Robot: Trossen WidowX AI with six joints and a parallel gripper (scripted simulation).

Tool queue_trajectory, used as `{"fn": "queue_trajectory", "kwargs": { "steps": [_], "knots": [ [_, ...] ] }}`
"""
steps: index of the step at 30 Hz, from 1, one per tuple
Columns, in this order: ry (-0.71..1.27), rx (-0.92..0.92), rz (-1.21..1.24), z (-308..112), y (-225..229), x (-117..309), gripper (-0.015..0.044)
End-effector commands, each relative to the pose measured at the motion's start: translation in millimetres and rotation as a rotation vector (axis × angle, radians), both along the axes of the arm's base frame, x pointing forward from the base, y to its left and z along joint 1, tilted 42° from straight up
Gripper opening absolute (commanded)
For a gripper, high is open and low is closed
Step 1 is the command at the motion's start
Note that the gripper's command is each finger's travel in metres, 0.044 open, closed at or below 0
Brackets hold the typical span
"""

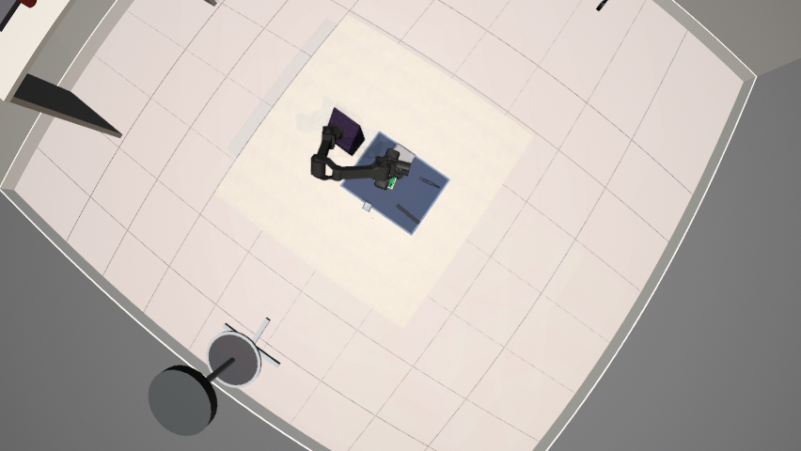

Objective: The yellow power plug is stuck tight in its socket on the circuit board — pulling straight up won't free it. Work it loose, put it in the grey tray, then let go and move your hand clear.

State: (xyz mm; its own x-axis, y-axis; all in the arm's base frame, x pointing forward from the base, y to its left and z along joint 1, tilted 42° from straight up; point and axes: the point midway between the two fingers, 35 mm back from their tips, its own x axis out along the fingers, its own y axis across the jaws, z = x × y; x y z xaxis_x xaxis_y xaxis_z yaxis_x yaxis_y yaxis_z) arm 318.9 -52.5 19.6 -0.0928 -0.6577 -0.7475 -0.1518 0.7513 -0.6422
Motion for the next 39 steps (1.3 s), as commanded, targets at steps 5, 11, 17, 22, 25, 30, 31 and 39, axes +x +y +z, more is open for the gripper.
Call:
{"fn": "queue_trajectory", "kwargs": {
  "steps": [5,11,17,22,25,30,31,39],
  "knots": [
    [0.003,-0.004,0.003,-4,-4,-1,0.0223],
    [0.003,-0.004,0.003,-4,-4,-1,0.0065],
    [0.003,-0.004,0.003,-4,-4,-1,0.0],
    [0.003,-0.004,0.003,-4,-4,-1,0.0],
    [0.003,-0.004,0.003,-3,-3,-1,0.0],
    [0.002,-0.021,0.006,5,6,0,0.0],
    [0.001,-0.035,0.009,6,9,0,0.0],
    [0.0,-0.049,0.011,6,11,0,0.0]
  ]
}}
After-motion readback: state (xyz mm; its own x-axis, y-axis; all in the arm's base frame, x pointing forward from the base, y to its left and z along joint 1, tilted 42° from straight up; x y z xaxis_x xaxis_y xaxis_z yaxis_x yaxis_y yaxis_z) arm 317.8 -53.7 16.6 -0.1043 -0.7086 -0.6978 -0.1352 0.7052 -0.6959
